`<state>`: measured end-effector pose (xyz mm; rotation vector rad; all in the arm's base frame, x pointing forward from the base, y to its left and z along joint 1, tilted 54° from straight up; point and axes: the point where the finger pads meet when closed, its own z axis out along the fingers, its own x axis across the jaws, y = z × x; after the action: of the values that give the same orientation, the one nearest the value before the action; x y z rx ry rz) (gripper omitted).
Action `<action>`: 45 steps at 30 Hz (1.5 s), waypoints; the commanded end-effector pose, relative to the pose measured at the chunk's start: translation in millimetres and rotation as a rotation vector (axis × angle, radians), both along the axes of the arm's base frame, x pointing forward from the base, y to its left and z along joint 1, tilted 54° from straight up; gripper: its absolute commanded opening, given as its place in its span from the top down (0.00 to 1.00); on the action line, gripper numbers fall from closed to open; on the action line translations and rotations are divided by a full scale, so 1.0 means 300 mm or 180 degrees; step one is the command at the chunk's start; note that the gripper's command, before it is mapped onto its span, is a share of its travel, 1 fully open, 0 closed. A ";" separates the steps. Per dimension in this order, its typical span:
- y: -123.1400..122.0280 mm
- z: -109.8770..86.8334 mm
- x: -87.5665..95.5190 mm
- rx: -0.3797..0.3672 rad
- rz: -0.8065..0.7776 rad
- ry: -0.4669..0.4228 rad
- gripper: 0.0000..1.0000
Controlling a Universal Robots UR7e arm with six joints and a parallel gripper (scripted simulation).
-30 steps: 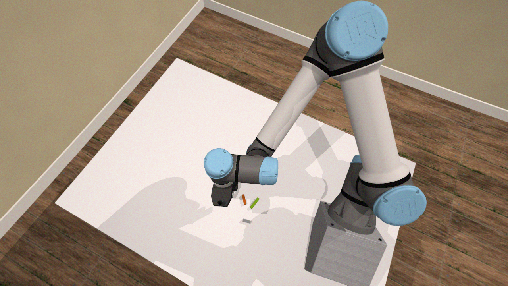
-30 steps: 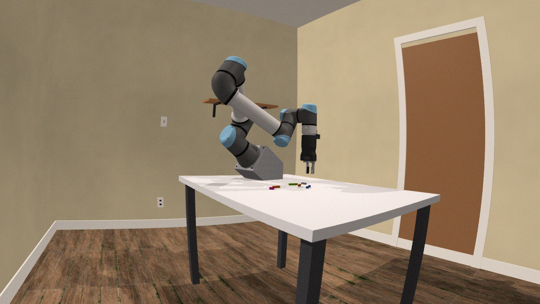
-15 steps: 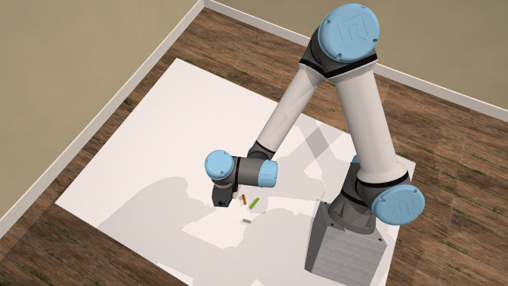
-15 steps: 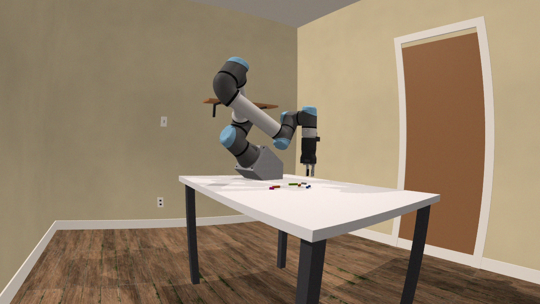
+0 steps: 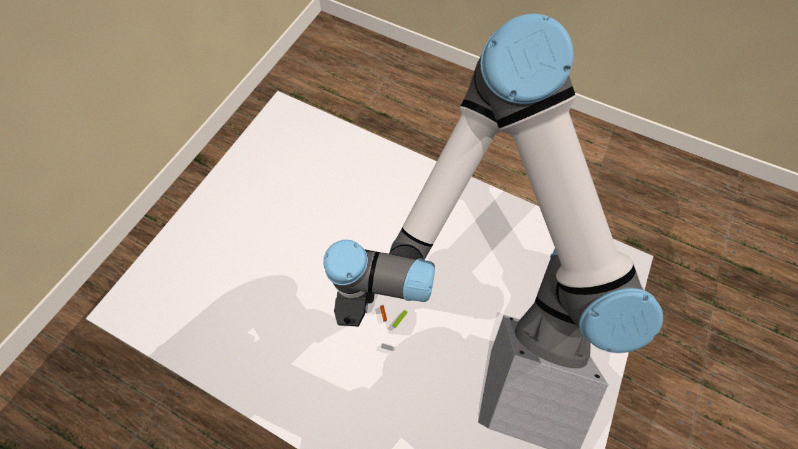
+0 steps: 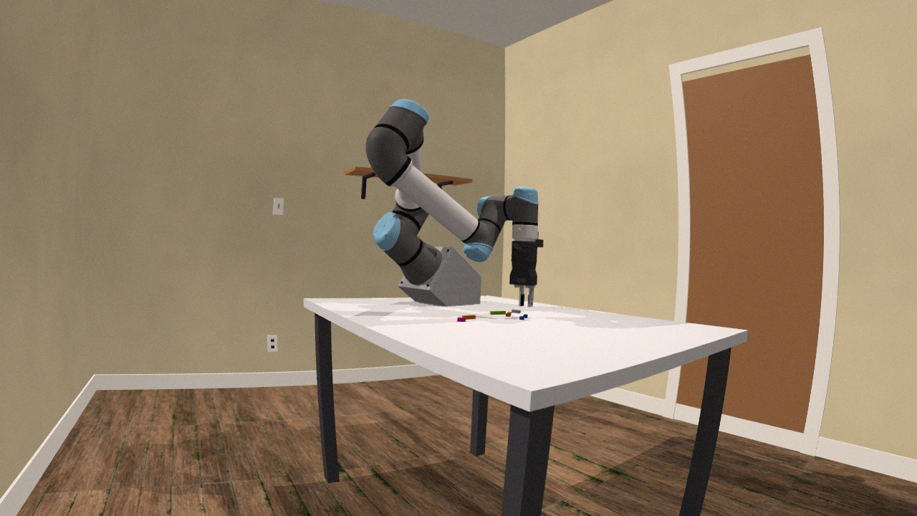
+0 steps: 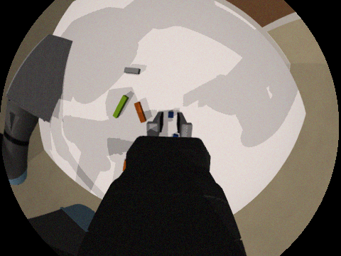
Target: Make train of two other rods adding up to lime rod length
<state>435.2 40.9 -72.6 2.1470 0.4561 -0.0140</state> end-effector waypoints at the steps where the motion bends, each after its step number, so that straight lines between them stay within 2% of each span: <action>1: -0.014 -0.010 0.005 0.0003 0.0007 -0.0006 0.46; 14: -0.041 -0.030 0.011 0.0003 0.0007 -0.0006 0.46; 45: -0.043 -0.032 0.011 0.0003 0.0007 -0.0006 0.46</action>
<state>438.5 27.6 -82.4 2.1474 0.4571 -0.0121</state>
